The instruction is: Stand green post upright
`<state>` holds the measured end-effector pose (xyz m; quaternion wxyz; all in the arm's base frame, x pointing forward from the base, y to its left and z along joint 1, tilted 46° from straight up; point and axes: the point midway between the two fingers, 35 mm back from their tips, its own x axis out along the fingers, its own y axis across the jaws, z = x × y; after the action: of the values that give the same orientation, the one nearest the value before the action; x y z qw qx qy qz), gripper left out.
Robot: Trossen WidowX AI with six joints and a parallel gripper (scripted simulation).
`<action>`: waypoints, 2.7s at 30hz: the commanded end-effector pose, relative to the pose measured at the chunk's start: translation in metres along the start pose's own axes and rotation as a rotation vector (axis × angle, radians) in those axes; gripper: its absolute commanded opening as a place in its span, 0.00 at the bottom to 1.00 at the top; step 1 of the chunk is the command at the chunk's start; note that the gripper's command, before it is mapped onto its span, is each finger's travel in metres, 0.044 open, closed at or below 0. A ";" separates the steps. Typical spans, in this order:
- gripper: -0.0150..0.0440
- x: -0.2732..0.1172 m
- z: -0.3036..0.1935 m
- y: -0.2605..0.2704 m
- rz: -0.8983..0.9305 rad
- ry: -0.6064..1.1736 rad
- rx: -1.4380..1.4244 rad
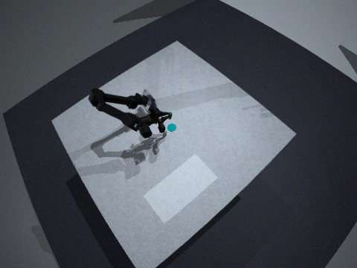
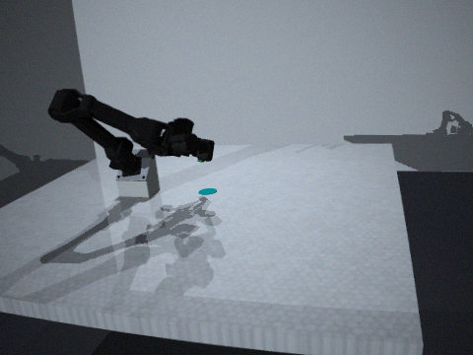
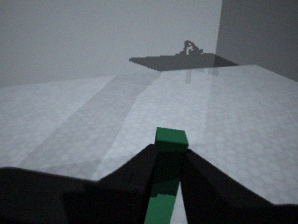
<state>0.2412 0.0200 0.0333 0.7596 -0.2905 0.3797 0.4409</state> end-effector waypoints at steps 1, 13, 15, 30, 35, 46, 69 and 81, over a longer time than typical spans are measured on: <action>0.29 -0.002 0.001 0.000 -0.019 -0.032 -0.022; 0.29 -0.008 0.003 -0.002 -0.070 -0.099 -0.071; 0.29 -0.009 0.004 -0.002 -0.079 -0.109 -0.080; 0.29 -0.013 0.005 -0.003 -0.114 -0.148 -0.114; 0.29 -0.013 0.005 -0.003 -0.114 -0.148 -0.114; 0.29 -0.009 -0.010 -0.007 -0.112 -0.141 -0.115; 0.29 0.008 -0.082 -0.013 -0.112 -0.144 -0.113; 0.29 0.014 -0.101 -0.016 -0.107 -0.135 -0.107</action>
<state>0.2261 -0.0550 -0.0291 0.7901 -0.3161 0.2888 0.4387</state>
